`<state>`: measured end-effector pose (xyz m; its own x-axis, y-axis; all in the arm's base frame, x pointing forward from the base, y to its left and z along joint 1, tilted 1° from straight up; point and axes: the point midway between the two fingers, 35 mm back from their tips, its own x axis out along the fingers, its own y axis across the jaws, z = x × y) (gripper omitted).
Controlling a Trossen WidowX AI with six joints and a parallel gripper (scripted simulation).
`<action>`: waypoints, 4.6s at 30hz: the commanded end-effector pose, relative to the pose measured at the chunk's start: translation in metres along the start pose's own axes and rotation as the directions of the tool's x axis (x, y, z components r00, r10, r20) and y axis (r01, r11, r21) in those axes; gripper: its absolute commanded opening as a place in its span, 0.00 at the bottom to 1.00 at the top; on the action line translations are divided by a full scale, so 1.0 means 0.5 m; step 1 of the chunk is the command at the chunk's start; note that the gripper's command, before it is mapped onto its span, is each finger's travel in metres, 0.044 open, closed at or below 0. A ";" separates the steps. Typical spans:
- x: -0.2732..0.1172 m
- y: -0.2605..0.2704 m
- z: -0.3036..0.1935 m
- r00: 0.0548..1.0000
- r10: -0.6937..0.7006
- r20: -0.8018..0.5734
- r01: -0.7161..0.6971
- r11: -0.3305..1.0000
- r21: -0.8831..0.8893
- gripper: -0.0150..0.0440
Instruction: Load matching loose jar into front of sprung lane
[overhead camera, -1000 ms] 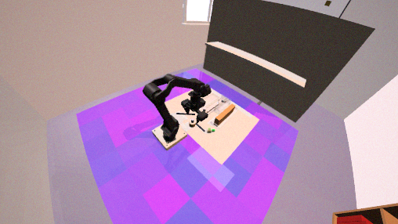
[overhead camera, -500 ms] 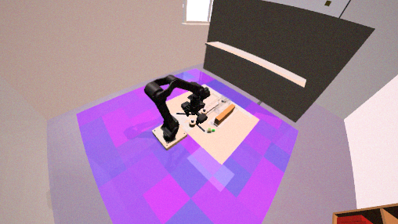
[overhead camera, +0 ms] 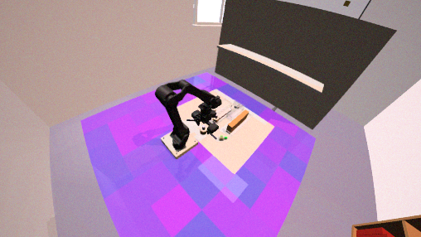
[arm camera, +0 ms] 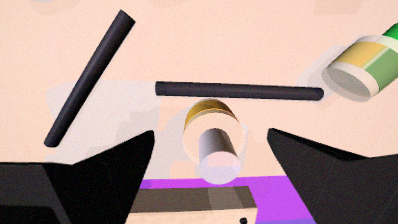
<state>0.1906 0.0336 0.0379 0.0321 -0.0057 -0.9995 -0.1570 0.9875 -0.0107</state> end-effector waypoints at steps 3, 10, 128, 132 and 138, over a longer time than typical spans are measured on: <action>0.006 -0.001 0.000 1.000 -0.003 0.001 0.003 1.000 -0.005 0.82; 0.006 -0.001 0.000 1.000 -0.003 0.001 0.003 1.000 -0.005 0.54; -0.056 0.034 0.209 1.000 -0.001 0.011 0.002 0.999 -0.051 0.25; -0.056 0.034 0.212 1.000 -0.001 0.011 0.002 0.999 -0.051 0.25; -0.056 0.034 0.217 1.000 -0.001 0.011 0.002 0.999 -0.051 0.25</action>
<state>0.2861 0.0655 0.0660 0.0186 -0.0141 -0.9997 -0.2012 0.9794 -0.0175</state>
